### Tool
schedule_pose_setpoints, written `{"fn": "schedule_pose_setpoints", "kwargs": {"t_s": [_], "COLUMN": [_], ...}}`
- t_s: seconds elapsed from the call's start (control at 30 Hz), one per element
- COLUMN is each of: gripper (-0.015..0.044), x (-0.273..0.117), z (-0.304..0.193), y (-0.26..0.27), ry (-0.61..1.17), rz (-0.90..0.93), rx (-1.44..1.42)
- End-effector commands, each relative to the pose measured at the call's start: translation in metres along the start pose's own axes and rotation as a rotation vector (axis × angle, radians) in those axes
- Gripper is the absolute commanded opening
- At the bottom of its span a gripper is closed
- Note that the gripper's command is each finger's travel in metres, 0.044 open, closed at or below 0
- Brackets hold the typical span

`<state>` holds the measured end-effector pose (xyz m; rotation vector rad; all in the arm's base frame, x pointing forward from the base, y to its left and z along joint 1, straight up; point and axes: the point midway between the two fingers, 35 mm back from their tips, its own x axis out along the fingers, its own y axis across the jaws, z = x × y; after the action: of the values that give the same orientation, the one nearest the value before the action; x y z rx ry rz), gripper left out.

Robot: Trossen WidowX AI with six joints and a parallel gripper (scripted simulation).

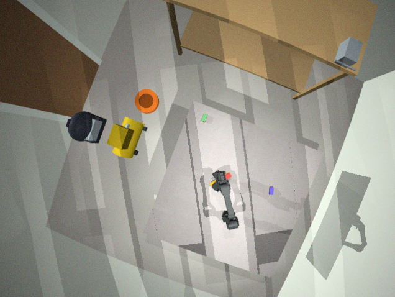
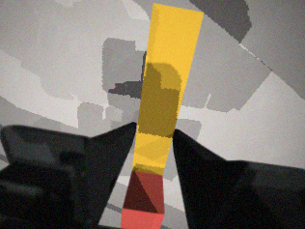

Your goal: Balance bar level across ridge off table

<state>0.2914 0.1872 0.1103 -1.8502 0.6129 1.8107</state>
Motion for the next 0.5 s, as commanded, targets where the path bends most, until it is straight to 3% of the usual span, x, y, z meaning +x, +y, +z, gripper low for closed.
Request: {"fn": "schedule_pose_setpoints", "kwargs": {"t_s": [0.0,0.07,0.4,0.47], "gripper": [0.0185,0.0185,0.0440,0.0440], "x": [0.0000,0.0000,0.0000,0.0000], "z": [0.0000,0.0000,0.0000,0.0000], "y": [0.0000,0.0000,0.0000,0.0000], "ry": [0.000,0.000,0.000,0.000], "rz": [0.000,0.000,0.000,0.000], "rx": [0.000,0.000,0.000,0.000]}}
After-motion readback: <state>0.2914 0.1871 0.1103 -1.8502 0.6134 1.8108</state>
